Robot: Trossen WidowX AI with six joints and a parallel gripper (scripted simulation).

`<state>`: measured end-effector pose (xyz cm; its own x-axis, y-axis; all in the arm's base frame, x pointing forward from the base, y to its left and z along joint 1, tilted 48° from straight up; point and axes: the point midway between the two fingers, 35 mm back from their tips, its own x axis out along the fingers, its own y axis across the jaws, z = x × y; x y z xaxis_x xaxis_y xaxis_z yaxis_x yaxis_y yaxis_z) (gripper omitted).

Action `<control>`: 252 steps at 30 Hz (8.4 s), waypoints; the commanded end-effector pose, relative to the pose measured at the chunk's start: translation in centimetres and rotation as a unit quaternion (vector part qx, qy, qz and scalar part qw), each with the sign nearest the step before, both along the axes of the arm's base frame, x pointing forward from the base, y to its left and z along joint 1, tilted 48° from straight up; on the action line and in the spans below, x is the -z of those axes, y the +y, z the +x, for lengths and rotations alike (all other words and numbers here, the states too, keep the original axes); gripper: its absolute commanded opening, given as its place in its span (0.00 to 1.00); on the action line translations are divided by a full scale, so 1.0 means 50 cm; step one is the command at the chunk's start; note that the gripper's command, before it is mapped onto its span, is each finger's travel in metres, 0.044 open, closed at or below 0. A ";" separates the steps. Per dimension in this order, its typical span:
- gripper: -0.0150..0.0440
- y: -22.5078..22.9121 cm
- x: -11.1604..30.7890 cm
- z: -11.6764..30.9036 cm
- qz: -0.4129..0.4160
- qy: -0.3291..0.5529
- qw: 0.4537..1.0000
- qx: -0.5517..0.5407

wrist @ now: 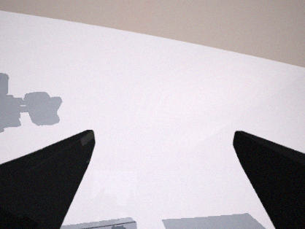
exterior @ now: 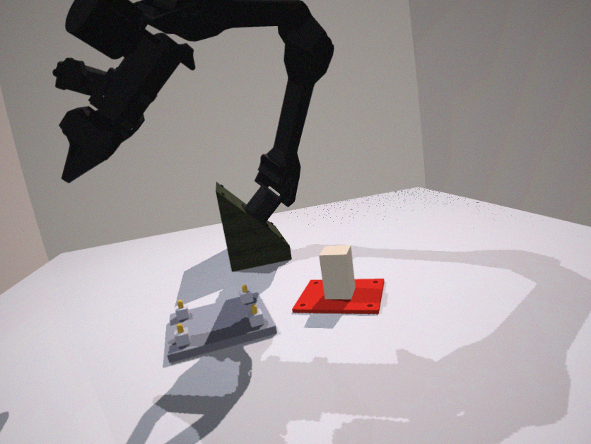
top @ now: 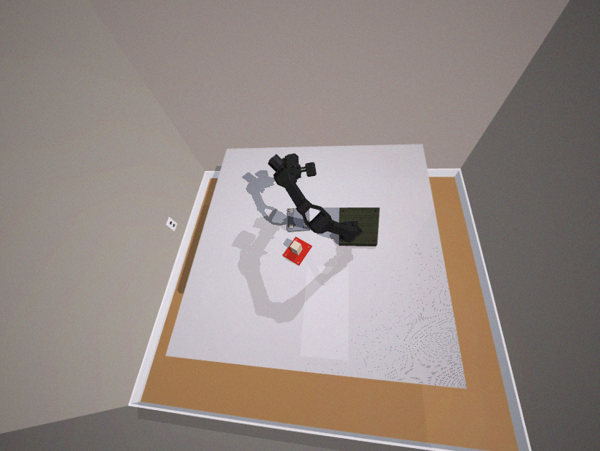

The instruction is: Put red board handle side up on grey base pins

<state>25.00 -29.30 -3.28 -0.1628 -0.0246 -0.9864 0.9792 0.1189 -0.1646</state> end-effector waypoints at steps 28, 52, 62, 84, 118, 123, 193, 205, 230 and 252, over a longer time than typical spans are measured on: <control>1.00 0.628 -0.278 0.056 0.396 -0.251 0.800 -0.374; 1.00 0.681 -0.222 0.065 0.395 -0.251 0.800 -0.375; 1.00 0.705 -0.200 0.066 0.395 -0.251 0.800 -0.375; 0.87 0.746 -0.165 0.063 0.397 -0.252 0.799 -0.374; 0.25 0.678 -0.225 0.067 0.394 -0.251 0.801 -0.375; 0.25 0.659 -0.243 0.065 0.394 -0.251 0.801 -0.375; 0.25 0.419 -0.064 0.090 0.348 -0.312 0.681 -0.564; 0.25 0.380 -0.016 0.078 0.340 -0.326 0.649 -0.598; 0.25 0.374 0.010 0.071 0.337 -0.332 0.636 -0.610; 0.25 0.395 0.027 0.070 0.338 -0.332 0.637 -0.608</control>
<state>28.67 -9.95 -4.40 0.0334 0.7265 -0.6864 -0.0880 0.6863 0.7220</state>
